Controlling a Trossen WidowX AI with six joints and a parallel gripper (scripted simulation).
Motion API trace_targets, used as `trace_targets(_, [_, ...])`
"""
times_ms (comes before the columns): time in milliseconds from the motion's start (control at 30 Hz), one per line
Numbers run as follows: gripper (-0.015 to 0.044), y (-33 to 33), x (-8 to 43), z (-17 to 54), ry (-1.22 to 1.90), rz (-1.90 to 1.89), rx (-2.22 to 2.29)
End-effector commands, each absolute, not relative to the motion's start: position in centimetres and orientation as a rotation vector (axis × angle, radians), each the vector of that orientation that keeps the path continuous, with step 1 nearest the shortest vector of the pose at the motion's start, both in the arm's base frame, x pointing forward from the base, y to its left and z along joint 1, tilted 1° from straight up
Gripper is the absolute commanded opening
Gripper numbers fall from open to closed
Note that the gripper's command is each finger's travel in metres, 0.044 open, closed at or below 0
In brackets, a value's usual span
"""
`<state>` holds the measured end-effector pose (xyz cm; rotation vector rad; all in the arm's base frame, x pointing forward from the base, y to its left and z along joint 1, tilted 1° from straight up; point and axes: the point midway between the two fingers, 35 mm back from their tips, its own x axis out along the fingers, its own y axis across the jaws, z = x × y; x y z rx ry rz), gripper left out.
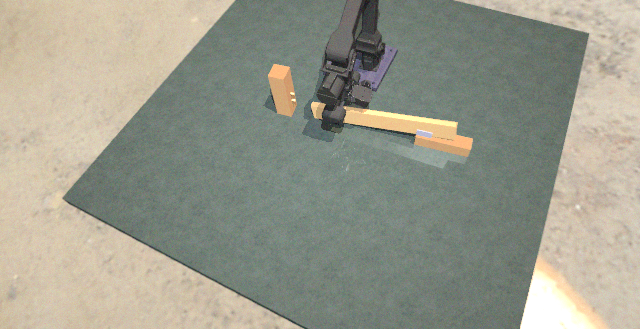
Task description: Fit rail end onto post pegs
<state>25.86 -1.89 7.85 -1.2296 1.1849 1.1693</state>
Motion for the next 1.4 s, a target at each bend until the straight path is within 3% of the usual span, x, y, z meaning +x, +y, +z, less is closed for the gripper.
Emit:
trace_targets(0, [0.0440,-1.8,25.7,6.8,1.187,1.185,-1.224])
trace_targets(533, [0.0440,-1.8,25.5,4.6,1.187,1.185,-1.224])
trace_targets(1033, [0.0046,-1.8,25.5,4.6,1.187,1.185,-1.224])
trace_targets(1367, [0.0000,-1.8,25.5,4.6,1.187,1.185,-1.224])
